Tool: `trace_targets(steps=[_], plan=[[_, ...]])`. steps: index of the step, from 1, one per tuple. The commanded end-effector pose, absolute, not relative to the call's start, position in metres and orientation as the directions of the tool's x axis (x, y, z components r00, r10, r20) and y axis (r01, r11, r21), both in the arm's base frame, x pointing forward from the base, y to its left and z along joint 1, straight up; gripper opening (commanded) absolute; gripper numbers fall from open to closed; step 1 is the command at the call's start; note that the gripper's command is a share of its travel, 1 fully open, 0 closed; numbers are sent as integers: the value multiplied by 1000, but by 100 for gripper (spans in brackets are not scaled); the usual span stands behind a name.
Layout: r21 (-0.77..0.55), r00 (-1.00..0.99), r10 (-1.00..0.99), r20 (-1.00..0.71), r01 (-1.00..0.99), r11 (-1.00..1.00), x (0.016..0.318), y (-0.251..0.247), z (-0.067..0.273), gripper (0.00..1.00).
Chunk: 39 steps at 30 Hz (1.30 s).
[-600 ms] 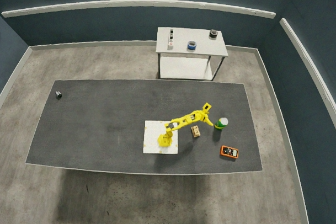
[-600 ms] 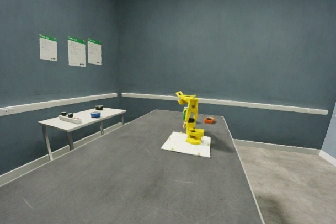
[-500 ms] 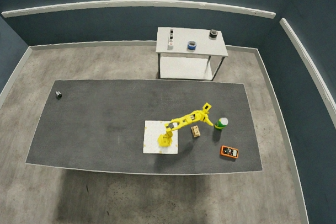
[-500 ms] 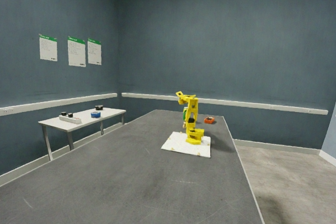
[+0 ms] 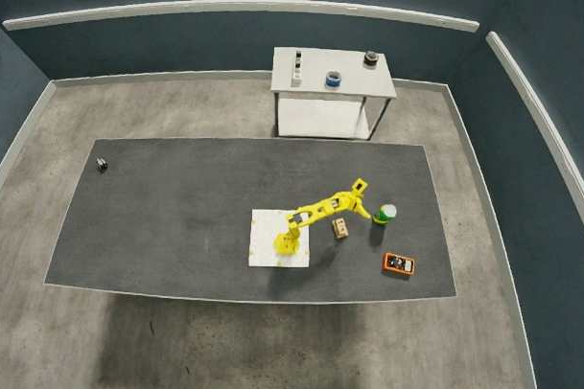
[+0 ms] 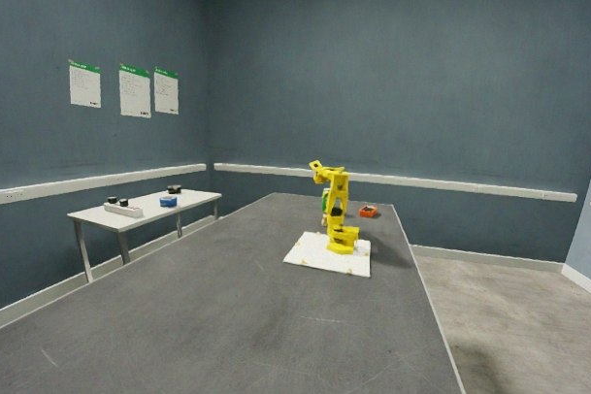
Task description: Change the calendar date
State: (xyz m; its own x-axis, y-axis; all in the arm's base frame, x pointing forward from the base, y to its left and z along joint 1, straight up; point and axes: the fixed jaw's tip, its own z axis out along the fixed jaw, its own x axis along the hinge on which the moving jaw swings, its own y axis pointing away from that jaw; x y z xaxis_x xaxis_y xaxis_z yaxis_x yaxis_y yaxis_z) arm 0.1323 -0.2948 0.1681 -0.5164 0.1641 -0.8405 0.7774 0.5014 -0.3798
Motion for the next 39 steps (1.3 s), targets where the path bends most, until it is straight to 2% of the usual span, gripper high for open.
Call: trace_targets(steps=[1, 21, 33, 39], plan=[[-380, -514, 161, -842, 778, 500, 132, -294, 170, 100], [-451, -595, 141, -791, 724, 522, 129, -293, 164, 98], [-569, -732, 93, -675, 597, 565, 122, -288, 152, 93], [-649, -829, 40, -559, 466, 601, 116, -284, 143, 89]])
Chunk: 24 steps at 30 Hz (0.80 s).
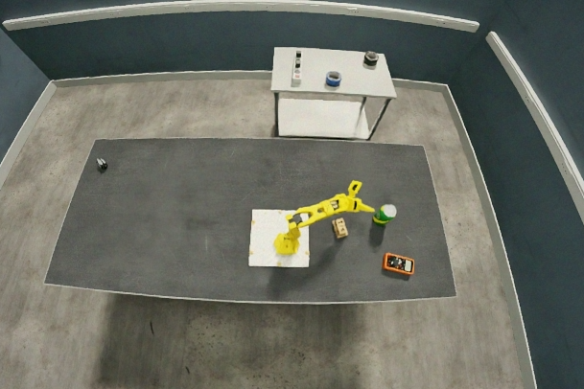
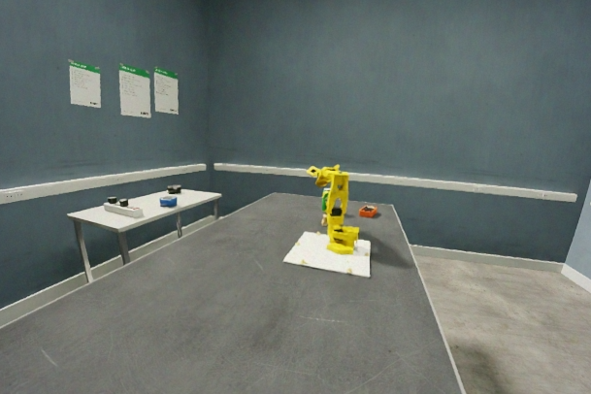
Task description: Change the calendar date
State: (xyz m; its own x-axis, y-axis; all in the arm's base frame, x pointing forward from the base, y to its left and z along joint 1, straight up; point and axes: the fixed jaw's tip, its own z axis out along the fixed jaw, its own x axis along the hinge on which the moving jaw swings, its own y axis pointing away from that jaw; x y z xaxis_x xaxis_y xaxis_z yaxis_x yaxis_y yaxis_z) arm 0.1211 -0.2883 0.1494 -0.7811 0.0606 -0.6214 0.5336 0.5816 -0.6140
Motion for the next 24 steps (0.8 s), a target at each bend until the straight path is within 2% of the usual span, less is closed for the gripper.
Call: trace_targets(steps=[1, 14, 24], plan=[[-661, -844, 29, -535, 440, 608, 114, -284, 141, 88], [-740, -963, -146, -227, 73, 669, 99, -272, 121, 78], [-673, -921, -383, 73, -328, 662, 82, -257, 103, 67]])
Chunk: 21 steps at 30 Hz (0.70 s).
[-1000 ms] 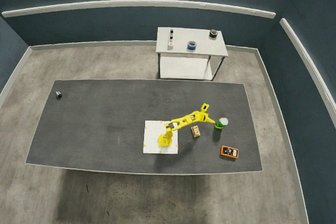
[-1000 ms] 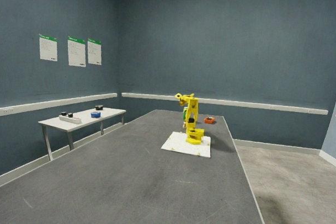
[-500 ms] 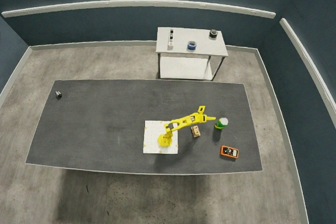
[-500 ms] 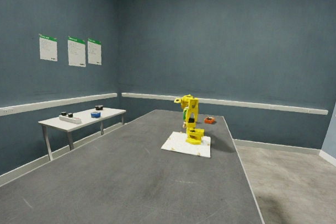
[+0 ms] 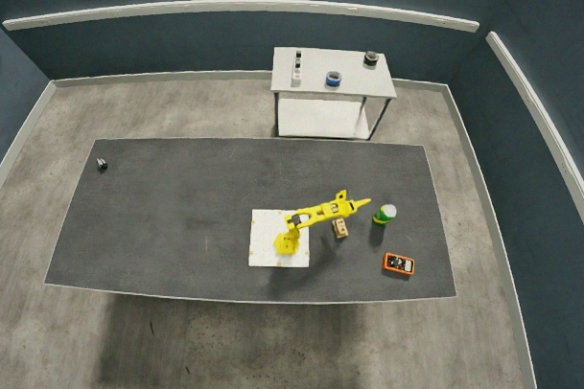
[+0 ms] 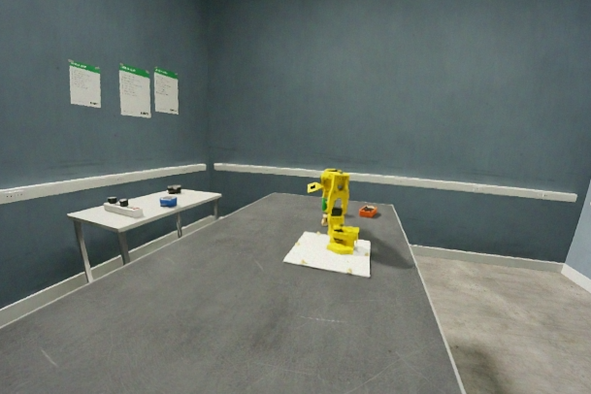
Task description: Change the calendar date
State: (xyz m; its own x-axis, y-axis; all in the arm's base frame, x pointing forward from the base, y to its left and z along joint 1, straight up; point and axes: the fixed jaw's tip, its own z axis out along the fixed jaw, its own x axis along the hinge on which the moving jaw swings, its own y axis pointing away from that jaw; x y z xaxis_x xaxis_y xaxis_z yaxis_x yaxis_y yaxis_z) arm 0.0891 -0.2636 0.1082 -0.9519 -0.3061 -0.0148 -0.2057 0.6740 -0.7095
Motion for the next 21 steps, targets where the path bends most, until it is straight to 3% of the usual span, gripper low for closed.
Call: trace_targets(steps=[1, 21], plan=[[-659, -907, -409, 99, -368, 656, 81, -256, 101, 66], [-340, -512, -786, 346, -849, 403, 56, -229, 78, 49]])
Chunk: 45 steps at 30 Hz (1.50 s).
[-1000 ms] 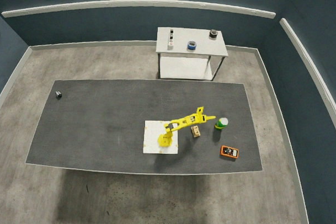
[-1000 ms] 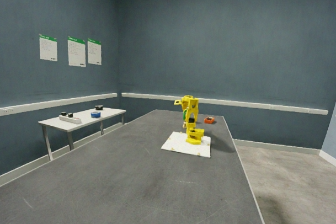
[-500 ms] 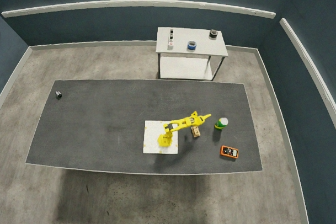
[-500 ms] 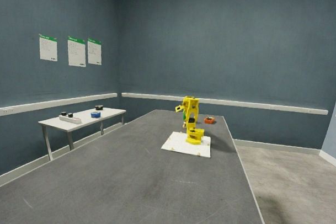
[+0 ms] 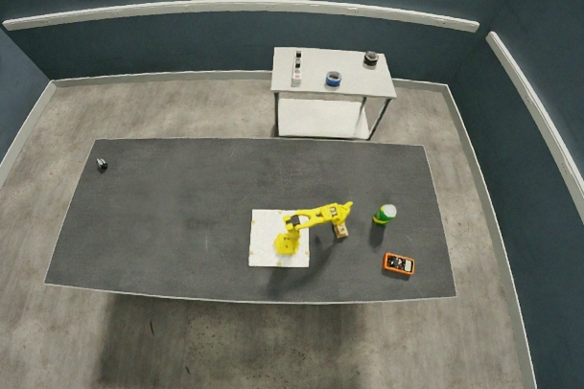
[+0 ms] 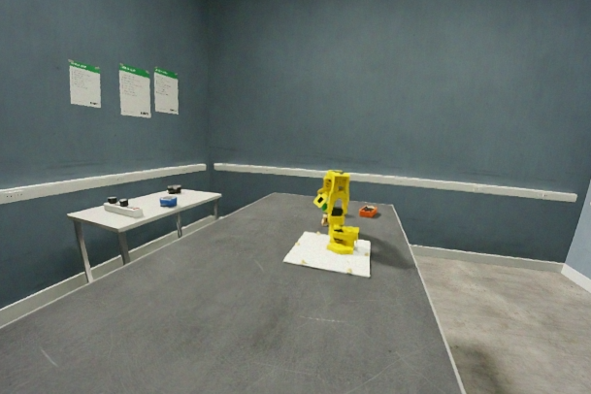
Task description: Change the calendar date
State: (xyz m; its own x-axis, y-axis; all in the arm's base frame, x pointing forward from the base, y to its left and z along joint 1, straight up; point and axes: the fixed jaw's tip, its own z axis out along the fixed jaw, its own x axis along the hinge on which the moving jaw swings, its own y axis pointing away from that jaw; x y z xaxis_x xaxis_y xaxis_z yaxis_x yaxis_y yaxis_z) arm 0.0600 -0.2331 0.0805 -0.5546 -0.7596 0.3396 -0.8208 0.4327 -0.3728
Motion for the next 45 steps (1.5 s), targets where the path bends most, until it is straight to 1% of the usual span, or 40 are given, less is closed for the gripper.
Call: trace_targets(steps=[1, 8, 15, 17, 24, 31, 45], plan=[[-320, -482, -803, 350, -868, 381, 55, -227, 77, 48], [-195, -274, -895, 351, -957, 216, 47, -216, 71, 42], [-106, -95, -941, 324, -992, 64, 42, -207, 66, 37], [-106, -95, -941, 324, -992, 64, 42, -207, 66, 37], [-53, 37, -956, 290, -997, -55, 38, -201, 63, 34], [-24, 120, -957, 265, -991, -131, 36, -196, 61, 31], [-10, 167, -954, 249, -984, -176, 34, -194, 60, 30]])
